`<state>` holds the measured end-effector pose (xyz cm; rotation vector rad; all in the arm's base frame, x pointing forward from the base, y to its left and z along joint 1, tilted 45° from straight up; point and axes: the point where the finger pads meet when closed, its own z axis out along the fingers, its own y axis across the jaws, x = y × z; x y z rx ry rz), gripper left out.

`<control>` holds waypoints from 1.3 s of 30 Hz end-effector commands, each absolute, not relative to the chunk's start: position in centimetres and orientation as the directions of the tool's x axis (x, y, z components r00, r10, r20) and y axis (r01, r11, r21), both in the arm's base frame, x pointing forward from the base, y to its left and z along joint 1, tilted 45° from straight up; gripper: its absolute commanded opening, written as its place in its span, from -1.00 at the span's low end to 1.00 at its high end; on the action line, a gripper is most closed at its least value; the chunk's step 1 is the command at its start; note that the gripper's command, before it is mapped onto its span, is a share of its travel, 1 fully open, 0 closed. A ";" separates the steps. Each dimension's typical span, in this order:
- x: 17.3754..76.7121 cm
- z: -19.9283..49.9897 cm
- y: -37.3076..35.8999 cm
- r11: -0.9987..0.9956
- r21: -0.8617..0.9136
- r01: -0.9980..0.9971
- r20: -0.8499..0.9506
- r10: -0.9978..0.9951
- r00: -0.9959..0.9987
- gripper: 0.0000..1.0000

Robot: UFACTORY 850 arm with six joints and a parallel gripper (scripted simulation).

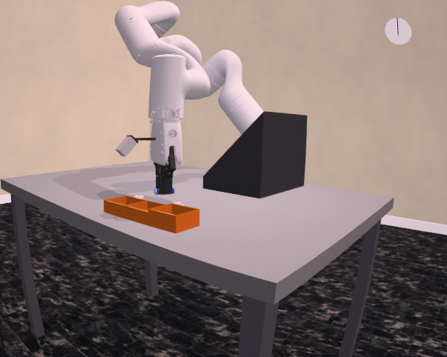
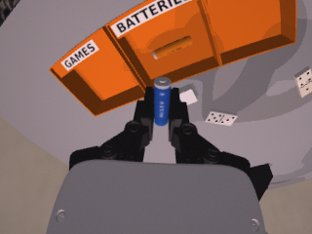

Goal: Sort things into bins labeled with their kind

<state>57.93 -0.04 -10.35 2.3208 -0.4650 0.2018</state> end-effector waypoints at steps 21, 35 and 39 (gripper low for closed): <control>60.9 -8.9 -1.4 -0.189 0.182 -0.965 0.680 -0.685 0.263 -1.00; 60.9 -8.9 -1.4 -0.058 0.039 -0.998 0.706 -0.705 0.069 -1.00; 60.9 -8.9 -1.4 -0.059 0.039 -0.998 0.706 -0.705 0.069 -1.00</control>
